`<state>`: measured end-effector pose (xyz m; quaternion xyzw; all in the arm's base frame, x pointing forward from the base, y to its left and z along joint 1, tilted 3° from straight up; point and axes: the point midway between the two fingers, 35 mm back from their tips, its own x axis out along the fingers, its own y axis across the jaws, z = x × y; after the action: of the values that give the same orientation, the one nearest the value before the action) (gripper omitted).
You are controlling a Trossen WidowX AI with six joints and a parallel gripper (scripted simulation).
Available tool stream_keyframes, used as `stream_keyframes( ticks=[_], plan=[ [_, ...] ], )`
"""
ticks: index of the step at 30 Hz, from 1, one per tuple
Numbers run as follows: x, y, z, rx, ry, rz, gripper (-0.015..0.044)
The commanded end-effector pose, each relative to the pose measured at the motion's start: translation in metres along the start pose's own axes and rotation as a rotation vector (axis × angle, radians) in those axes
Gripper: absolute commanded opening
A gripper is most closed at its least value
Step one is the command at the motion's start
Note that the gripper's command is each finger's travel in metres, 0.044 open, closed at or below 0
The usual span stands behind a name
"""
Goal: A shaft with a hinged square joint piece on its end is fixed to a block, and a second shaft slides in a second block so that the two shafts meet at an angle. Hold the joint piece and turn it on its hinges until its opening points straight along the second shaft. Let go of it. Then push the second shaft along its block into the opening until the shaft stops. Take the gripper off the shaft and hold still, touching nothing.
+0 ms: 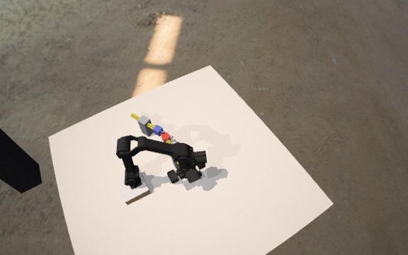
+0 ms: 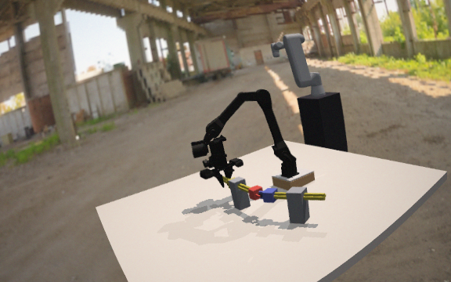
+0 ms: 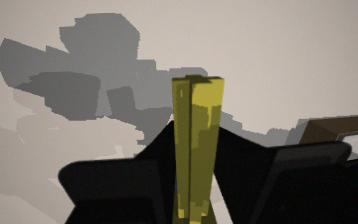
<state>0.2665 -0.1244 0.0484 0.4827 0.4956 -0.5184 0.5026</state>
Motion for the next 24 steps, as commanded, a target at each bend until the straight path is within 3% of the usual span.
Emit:
stream_keyframes(
  ticks=[1,22,24],
  plan=[
    [0.0,0.0,-0.007,0.004,0.003,0.005,0.0],
    [0.0,0.0,-0.018,0.001,0.0,0.001,0.0],
    [0.0,0.0,-0.018,0.001,0.0,0.001,0.0053]
  ],
)
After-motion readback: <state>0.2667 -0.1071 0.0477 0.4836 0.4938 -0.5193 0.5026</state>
